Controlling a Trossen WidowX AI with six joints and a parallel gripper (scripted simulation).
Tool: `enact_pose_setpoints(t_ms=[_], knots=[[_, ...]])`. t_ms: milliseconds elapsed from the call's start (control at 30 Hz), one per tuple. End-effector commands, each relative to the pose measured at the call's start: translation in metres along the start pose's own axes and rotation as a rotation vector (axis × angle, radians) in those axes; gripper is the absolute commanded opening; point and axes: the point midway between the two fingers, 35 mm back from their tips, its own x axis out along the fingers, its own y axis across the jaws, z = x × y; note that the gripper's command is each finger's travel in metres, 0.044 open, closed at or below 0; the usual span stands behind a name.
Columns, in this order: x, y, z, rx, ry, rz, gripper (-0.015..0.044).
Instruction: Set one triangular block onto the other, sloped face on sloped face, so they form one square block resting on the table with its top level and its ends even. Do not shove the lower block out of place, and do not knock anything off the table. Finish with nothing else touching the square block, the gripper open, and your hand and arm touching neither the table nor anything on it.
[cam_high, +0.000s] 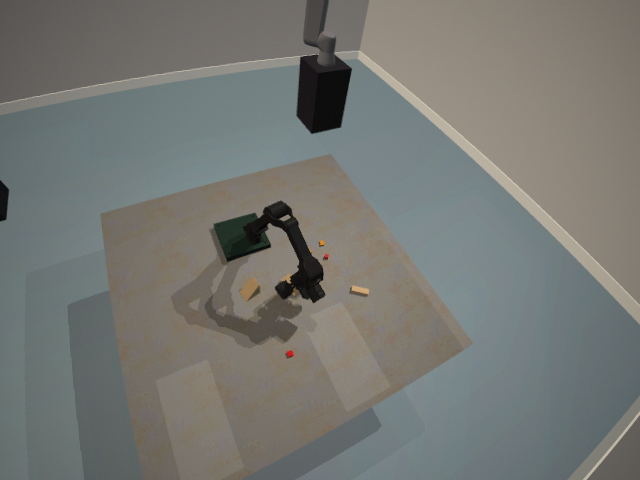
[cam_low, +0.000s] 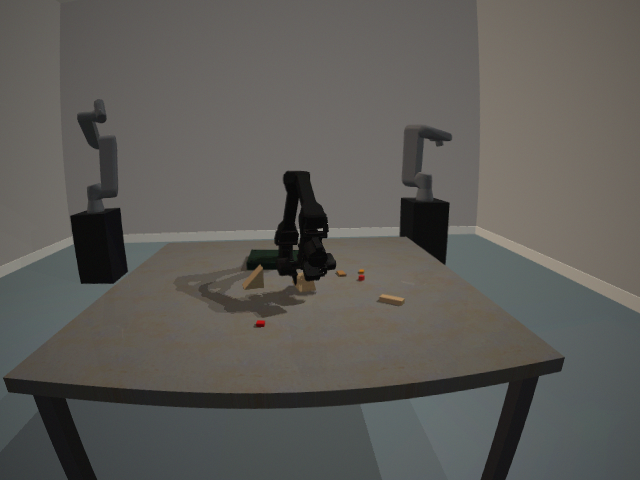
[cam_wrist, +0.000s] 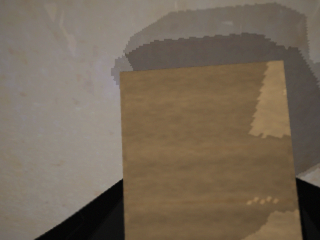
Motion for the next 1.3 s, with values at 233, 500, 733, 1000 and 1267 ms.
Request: enact_pose_setpoints(t_ms=[233, 500, 733, 1000, 1267], knots=[[-0.055, 0.0, -0.02, 0.0, -0.049, -0.004, 0.0], [-0.082, 0.0, -0.036, 0.0, -0.064, -0.006, 0.0], [-0.082, 0.0, -0.036, 0.0, -0.064, -0.006, 0.0], [-0.078, 0.0, -0.035, -0.132, -0.083, 0.032, 0.0], [-0.076, -0.002, -0.036, -0.379, -0.142, 0.079, 0.0]])
